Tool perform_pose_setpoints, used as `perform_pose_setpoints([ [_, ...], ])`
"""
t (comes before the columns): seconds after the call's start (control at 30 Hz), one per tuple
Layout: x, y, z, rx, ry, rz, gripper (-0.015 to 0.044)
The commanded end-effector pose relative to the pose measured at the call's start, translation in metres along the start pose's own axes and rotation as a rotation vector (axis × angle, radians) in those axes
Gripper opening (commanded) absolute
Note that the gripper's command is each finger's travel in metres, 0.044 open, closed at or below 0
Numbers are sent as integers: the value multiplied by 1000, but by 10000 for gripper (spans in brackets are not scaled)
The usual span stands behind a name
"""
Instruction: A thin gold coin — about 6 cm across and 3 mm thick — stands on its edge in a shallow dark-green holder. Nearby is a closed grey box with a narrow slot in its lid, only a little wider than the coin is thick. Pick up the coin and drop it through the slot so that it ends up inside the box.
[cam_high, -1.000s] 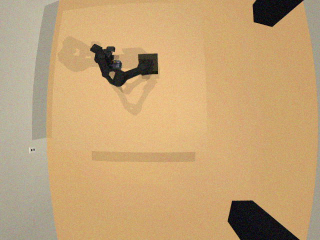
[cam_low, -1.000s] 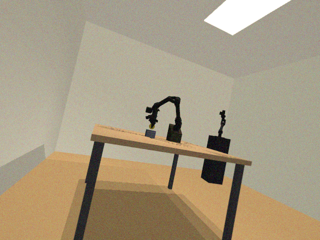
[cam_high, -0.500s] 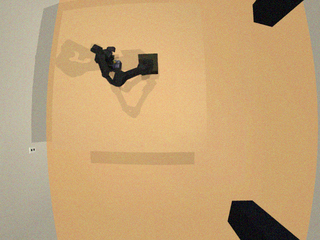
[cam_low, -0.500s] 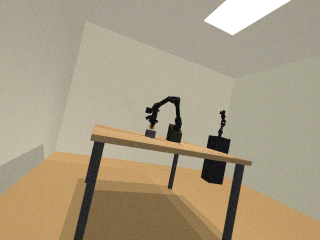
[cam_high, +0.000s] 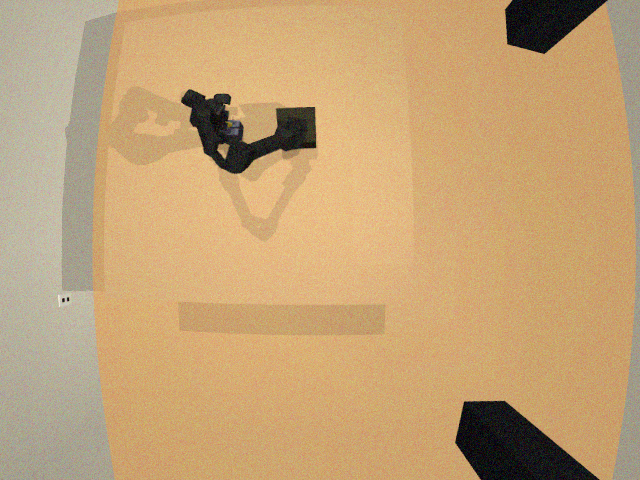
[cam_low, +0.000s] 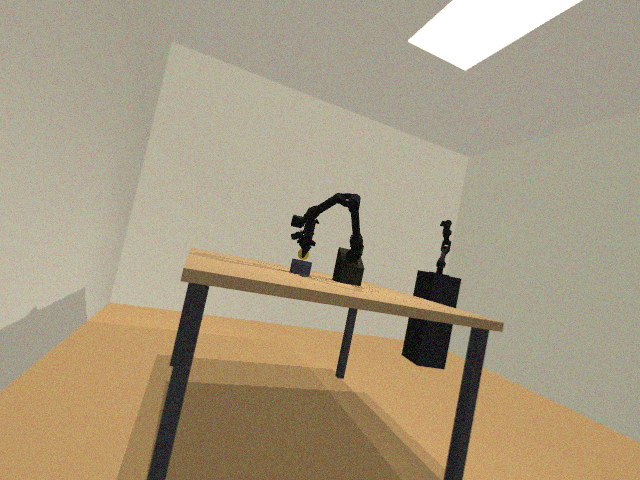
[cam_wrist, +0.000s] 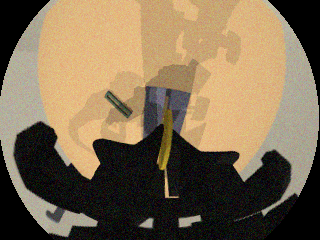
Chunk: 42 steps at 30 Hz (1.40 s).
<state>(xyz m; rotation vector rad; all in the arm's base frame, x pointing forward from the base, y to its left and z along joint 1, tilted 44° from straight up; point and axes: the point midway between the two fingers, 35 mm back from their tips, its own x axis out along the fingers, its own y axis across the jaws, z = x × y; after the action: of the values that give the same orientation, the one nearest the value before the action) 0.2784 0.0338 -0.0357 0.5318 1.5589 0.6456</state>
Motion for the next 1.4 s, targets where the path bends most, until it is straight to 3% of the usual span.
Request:
perform_pose_setpoints([
  [0.0,3,0,-1,7,2,6,0],
  [0.1,3,0,-1,7,2,6,0],
  [0.3,1,0,0,0,0,0,157],
  [0.6,1,0,0,0,0,0,161],
  [0.9,-19,-1,0,1,0,-1,397],
  [0.97,-38,-1,-1,6,1,2,440],
  [1.07,-58,0,-4,11,4,8,440],
  [1.37,-58,0,-4,11,4,8,440],
])
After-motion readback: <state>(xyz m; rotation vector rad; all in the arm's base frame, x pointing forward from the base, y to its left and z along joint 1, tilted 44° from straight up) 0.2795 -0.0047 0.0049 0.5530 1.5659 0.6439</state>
